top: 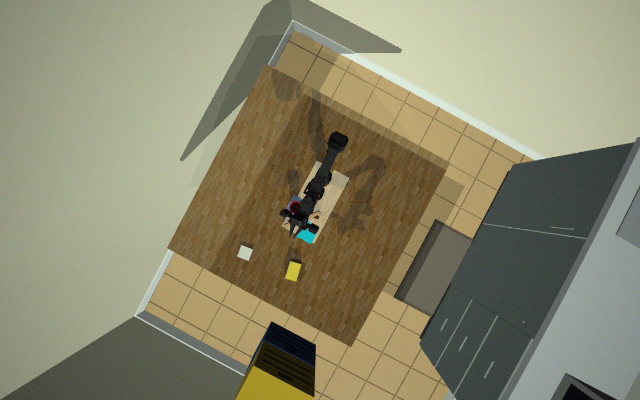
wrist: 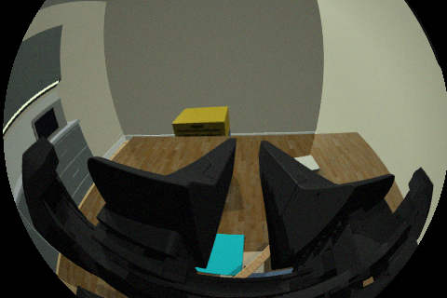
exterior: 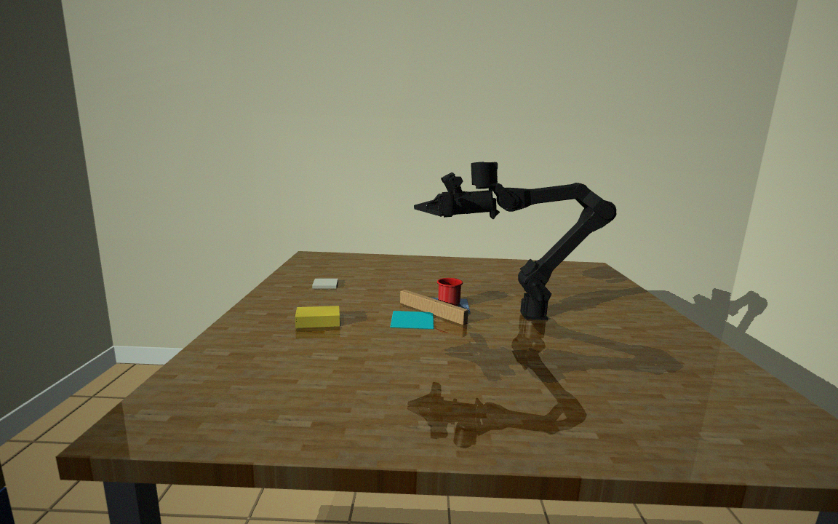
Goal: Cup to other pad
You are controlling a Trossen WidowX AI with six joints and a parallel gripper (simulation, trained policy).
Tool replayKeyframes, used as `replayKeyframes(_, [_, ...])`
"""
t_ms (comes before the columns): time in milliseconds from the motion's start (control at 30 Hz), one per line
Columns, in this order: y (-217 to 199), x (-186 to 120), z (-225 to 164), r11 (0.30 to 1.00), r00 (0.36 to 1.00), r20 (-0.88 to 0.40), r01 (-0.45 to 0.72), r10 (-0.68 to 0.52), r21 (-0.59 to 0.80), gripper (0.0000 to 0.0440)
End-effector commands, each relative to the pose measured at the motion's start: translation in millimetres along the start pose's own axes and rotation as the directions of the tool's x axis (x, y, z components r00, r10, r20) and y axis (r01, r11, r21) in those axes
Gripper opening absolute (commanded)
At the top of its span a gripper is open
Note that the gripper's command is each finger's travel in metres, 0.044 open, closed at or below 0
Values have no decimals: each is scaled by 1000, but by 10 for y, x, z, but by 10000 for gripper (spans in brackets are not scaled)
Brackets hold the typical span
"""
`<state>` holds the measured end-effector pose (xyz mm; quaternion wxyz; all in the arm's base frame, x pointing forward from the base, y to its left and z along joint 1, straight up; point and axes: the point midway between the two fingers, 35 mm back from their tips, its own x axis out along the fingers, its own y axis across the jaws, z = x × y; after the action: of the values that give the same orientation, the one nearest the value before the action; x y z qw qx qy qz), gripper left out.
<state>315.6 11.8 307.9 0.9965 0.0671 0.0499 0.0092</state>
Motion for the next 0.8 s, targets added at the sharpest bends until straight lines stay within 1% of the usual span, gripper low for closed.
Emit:
replayKeyframes(0, [52, 17, -40, 999, 999, -44, -10, 11, 33, 69])
replayKeyframes(400, [237, 50, -205, 989, 973, -223, -17, 50, 145, 76])
replayKeyframes(767, [351, 47, -362, 976, 919, -391, 32, 57, 217, 80])
